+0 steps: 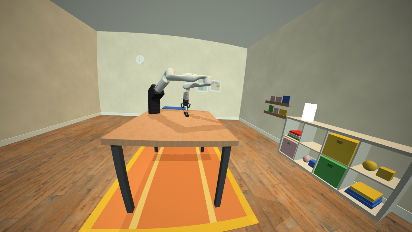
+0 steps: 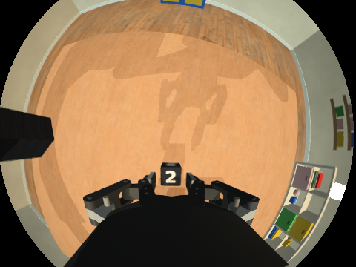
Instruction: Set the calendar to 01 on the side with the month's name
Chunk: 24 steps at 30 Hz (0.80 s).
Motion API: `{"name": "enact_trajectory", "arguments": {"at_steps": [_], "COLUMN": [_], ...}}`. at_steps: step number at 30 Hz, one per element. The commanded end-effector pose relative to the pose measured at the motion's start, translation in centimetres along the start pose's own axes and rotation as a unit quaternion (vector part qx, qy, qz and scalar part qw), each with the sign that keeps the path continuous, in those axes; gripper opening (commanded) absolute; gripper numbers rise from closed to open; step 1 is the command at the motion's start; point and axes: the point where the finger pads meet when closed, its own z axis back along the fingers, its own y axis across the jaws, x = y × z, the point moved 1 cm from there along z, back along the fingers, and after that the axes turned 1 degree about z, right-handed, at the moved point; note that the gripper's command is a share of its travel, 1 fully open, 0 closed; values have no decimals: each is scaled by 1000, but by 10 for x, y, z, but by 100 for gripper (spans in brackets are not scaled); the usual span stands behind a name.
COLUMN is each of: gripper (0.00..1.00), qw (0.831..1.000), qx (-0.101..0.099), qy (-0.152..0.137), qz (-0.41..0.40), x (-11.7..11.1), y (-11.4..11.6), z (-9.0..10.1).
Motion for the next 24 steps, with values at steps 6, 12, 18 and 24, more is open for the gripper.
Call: {"name": "enact_trajectory", "arguments": {"at_steps": [6,12,18,24], "gripper": [48,48,48,48], "qw": [1000,1000,1000,1000], "qx": [0,0,0,0], "qy": [0,0,0,0], "qz": [0,0,0,0], "x": [0,0,0,0], "y": [0,0,0,0], "z": [-3,-12,-23,-28]}}
